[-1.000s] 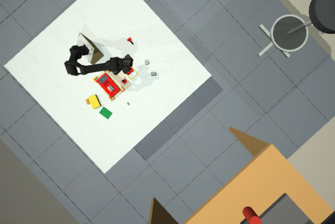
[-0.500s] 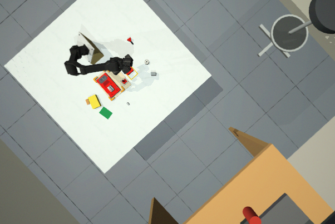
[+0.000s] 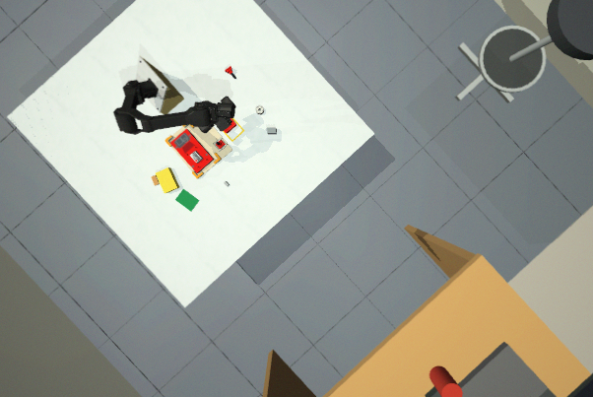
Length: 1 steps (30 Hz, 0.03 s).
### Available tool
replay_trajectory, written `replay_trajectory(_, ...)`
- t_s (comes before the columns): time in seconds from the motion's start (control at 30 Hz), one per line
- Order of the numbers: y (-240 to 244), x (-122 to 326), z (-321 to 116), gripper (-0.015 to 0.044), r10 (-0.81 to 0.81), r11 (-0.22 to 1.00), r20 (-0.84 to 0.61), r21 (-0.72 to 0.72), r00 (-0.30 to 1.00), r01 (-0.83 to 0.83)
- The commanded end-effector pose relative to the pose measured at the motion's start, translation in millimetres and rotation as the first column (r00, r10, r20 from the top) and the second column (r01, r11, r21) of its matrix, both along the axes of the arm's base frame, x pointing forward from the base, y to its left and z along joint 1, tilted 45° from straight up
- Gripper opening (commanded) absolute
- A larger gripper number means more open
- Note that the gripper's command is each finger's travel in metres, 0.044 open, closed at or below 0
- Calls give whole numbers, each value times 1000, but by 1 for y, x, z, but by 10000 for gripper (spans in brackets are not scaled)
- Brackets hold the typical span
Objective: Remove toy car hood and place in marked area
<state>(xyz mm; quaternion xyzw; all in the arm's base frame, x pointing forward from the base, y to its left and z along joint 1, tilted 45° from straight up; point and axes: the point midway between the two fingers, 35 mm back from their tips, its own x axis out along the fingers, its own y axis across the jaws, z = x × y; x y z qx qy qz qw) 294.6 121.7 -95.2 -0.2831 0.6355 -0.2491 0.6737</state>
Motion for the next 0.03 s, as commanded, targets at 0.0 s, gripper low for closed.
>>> replay_trajectory(0.0, 0, -1, 0, 440, -6, 1000, 0, 2, 1000, 6)
